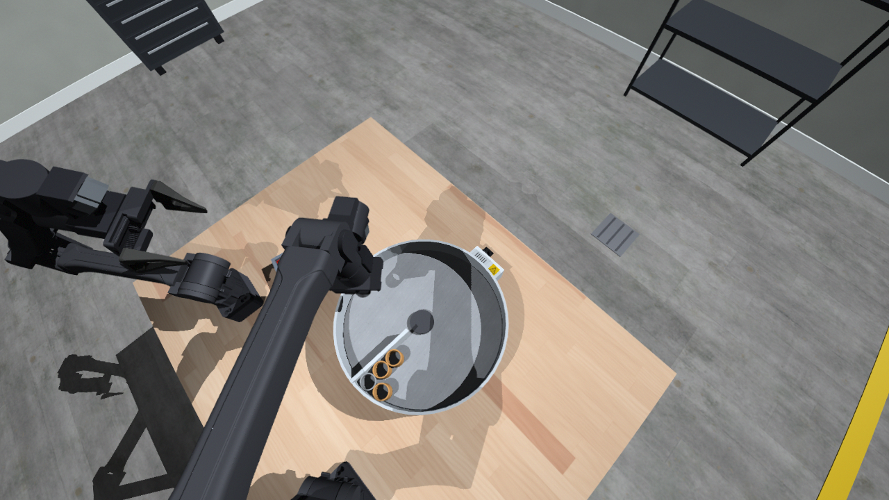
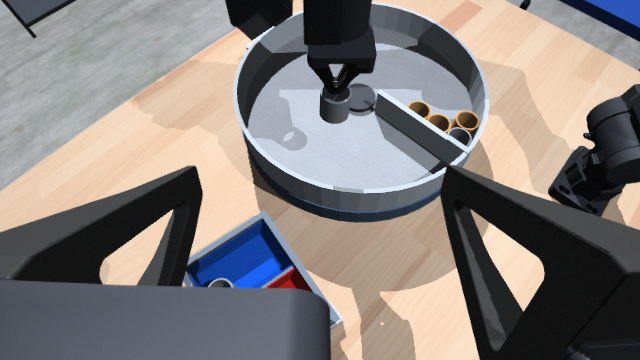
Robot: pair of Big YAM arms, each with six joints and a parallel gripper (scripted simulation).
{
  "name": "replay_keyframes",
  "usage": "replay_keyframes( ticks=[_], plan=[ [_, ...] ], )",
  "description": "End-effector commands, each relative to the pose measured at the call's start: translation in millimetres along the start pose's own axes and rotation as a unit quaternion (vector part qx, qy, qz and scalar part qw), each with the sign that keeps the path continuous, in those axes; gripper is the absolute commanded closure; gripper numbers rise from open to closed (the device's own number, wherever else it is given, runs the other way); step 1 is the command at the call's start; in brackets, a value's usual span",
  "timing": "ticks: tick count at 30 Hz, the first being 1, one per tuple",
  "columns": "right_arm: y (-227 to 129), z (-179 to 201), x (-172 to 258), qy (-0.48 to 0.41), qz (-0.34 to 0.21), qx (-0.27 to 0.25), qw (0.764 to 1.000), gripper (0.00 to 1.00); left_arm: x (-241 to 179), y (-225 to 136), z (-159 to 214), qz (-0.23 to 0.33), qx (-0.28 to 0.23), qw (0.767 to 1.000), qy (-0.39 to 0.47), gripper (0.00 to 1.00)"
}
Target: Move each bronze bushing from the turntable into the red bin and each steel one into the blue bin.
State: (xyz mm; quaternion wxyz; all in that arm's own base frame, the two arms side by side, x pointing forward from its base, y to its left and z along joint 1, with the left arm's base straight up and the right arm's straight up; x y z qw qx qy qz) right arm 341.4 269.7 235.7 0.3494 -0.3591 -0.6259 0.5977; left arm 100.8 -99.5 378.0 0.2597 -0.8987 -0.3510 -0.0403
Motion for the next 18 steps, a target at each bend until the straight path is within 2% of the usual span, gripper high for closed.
replay_keyframes(
  ticks=[1,7,12,16,18],
  plan=[
    [-6.9,-29.5,15.2,0.044,0.005,-0.004,0.999,1.00,12.2,-19.1,-19.5,-0.012,-0.004,1.000,-0.018,0.00],
    [15.6,-77.1,94.9,0.033,0.003,-0.007,0.999,1.00,31.9,-25.1,-10.0,-0.071,0.073,0.993,-0.051,0.00],
    [36.1,-98.6,153.9,0.022,0.001,-0.008,1.000,1.00,44.0,-32.8,-4.9,-0.107,0.121,0.984,-0.077,0.00],
    [54.9,-107.1,189.0,0.012,0.002,-0.005,1.000,1.00,51.2,-39.1,-3.6,-0.128,0.147,0.976,-0.098,0.00],
    [54.9,-107.1,189.0,0.012,0.002,-0.005,1.000,1.00,51.2,-39.1,-3.6,-0.128,0.147,0.976,-0.098,0.00]
  ],
)
Point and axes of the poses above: on each arm, the point where the finger pads meet when closed, its own y axis out along the fingers, its own x axis across the jaws, z = x × y, the point moved 4 cm from there along -y, back along the fingers, and after that the axes turned 15 degrees about y, right-handed, at the moved point
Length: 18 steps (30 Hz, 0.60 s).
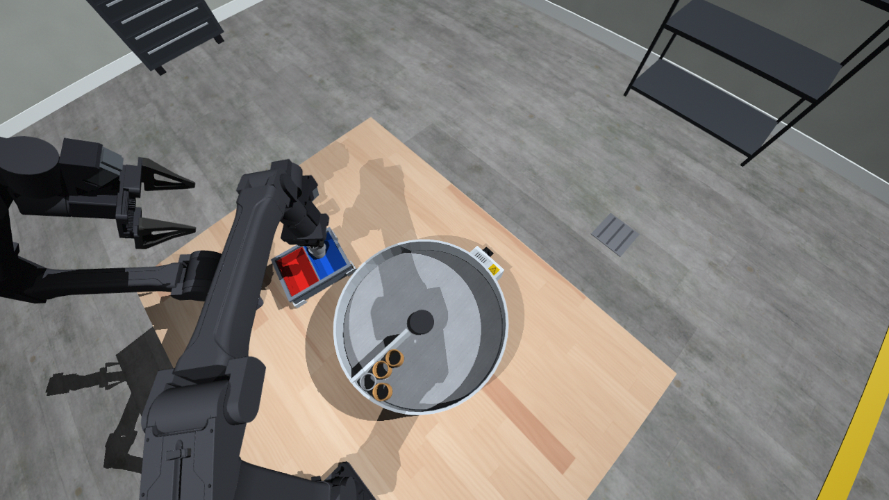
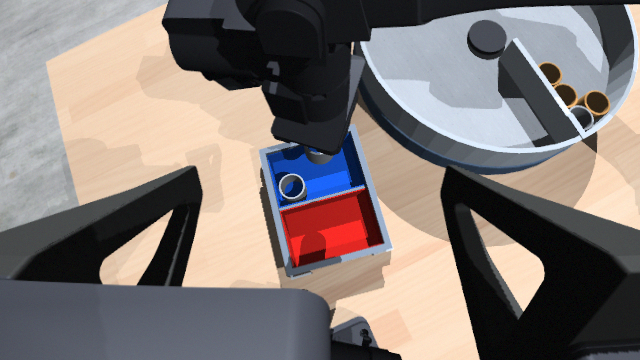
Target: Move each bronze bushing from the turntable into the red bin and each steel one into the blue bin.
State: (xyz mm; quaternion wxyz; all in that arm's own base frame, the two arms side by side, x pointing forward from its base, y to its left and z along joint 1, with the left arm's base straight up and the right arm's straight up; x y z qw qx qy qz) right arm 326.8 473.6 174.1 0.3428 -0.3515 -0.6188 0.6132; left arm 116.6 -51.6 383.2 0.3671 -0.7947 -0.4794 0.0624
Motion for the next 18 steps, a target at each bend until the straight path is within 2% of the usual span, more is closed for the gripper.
replay_keyframes(
  ticks=[1,4,6,18],
  plan=[
    [-10.4,-24.5,3.8,0.027,-0.005,-0.019,0.999,1.00,13.5,-24.3,-17.1,-0.009,-0.010,1.000,-0.025,0.00],
    [-5.7,-27.0,15.7,0.021,-0.005,-0.019,1.000,1.00,17.7,-27.7,-17.3,-0.018,0.000,0.999,-0.039,0.00],
    [-19.2,-25.9,15.3,0.021,-0.011,-0.029,0.999,1.00,19.8,-30.2,-18.4,-0.022,0.003,0.999,-0.045,0.00],
    [-21.8,-28.5,7.6,0.021,-0.009,-0.025,0.999,1.00,24.0,-36.5,-23.5,-0.028,-0.001,0.998,-0.060,0.00]
  ],
)
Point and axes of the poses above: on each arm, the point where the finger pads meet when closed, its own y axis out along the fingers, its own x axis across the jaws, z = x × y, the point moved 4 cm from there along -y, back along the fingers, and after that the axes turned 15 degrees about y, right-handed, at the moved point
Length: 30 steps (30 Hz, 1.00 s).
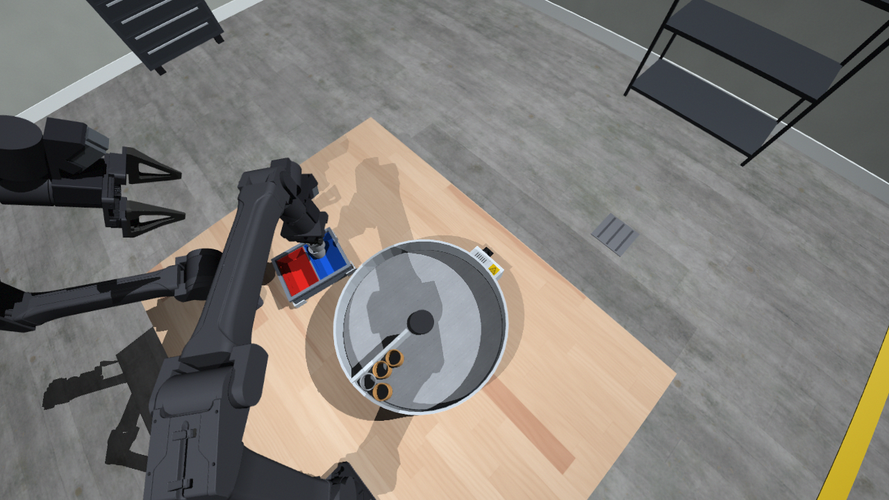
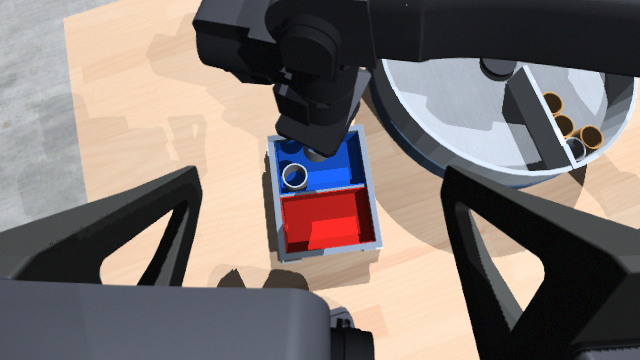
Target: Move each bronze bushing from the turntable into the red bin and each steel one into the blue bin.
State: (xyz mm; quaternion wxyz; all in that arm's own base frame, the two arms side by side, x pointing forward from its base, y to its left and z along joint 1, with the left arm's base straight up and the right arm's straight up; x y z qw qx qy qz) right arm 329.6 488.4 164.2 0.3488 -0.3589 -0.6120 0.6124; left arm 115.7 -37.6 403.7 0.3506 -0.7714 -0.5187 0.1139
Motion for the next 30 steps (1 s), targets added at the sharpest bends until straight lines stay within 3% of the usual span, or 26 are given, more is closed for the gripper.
replay_keyframes(
  ticks=[1,2,7,8,9,10,30],
  plan=[
    [-25.4,-20.8,-3.5,0.010,-0.009,-0.022,1.000,1.00,6.8,-19.1,-16.8,-0.004,-0.019,1.000,0.004,0.00],
    [-6.7,-16.3,-5.3,0.013,-0.001,-0.009,1.000,1.00,6.8,-19.1,-16.8,-0.004,-0.019,1.000,0.004,0.00],
    [15.0,-15.3,4.7,0.010,0.009,-0.006,1.000,1.00,6.8,-19.1,-16.8,-0.004,-0.019,1.000,0.004,0.00],
    [-11.3,-20.2,5.2,0.004,-0.001,-0.025,1.000,1.00,6.8,-19.1,-16.8,-0.004,-0.019,1.000,0.004,0.00],
    [-11.3,-19.8,5.2,0.004,-0.001,-0.024,1.000,1.00,6.8,-19.1,-16.8,-0.004,-0.019,1.000,0.004,0.00],
    [15.3,-14.8,4.6,0.009,0.010,-0.005,1.000,1.00,6.8,-19.1,-16.8,-0.004,-0.019,1.000,0.004,0.00],
    [15.3,-13.5,8.8,0.005,0.010,-0.009,1.000,1.00,6.8,-19.1,-16.8,-0.004,-0.019,1.000,0.004,0.00]
  ],
)
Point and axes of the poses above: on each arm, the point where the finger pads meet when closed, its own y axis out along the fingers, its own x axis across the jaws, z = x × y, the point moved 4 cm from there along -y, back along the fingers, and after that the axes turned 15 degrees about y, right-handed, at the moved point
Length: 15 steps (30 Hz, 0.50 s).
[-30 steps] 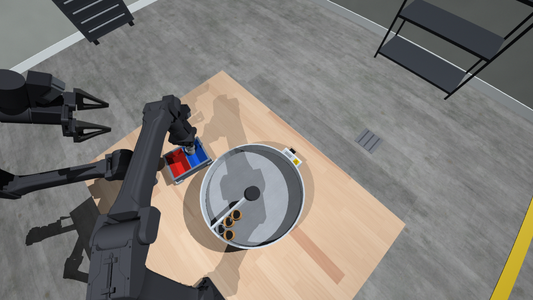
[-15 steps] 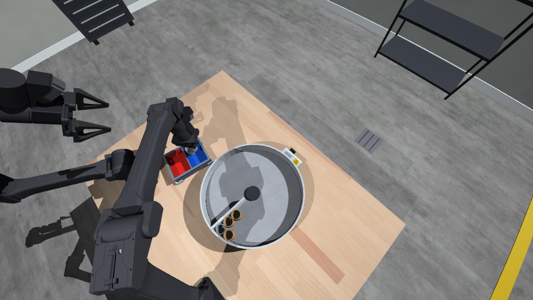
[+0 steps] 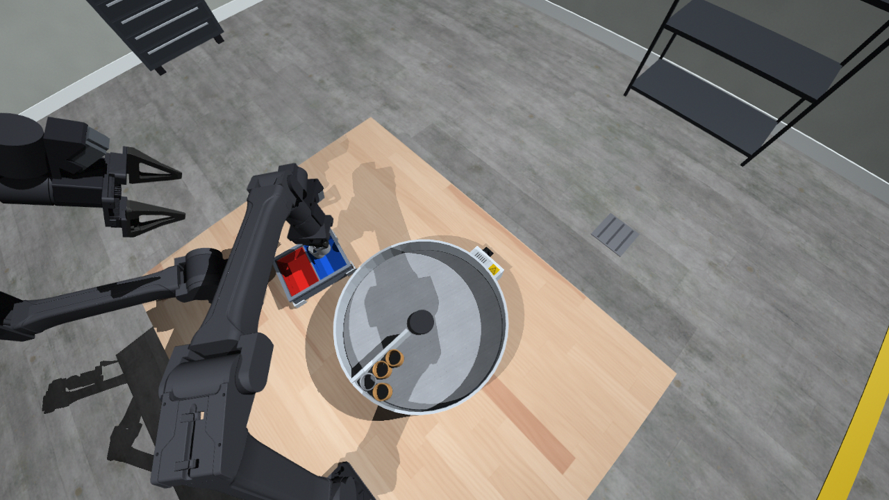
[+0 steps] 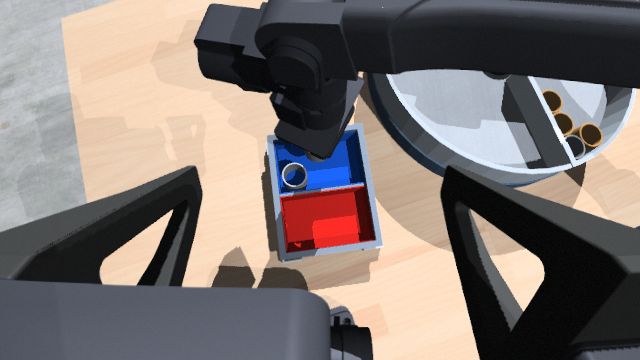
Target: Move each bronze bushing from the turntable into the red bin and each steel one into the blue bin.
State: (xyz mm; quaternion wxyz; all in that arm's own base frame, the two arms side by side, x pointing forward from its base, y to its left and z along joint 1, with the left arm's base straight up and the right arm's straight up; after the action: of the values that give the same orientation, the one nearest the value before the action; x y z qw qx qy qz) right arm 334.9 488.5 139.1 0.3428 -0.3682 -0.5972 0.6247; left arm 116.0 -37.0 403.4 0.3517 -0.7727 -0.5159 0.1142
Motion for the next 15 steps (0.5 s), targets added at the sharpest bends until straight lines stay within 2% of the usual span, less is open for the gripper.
replay_keyframes(
  ticks=[1,5,15],
  plan=[
    [-6.2,-8.8,11.3,0.003,-0.008,-0.018,1.000,1.00,6.1,-19.5,-17.1,-0.007,-0.020,1.000,0.003,0.00],
    [1.7,-8.8,12.8,0.002,-0.007,-0.015,1.000,1.00,6.1,-19.5,-17.1,-0.007,-0.020,1.000,0.003,0.00],
    [53.3,-1.9,13.5,0.003,-0.002,-0.008,1.000,1.00,6.1,-19.5,-17.1,-0.007,-0.020,1.000,0.003,0.00]
  ],
)
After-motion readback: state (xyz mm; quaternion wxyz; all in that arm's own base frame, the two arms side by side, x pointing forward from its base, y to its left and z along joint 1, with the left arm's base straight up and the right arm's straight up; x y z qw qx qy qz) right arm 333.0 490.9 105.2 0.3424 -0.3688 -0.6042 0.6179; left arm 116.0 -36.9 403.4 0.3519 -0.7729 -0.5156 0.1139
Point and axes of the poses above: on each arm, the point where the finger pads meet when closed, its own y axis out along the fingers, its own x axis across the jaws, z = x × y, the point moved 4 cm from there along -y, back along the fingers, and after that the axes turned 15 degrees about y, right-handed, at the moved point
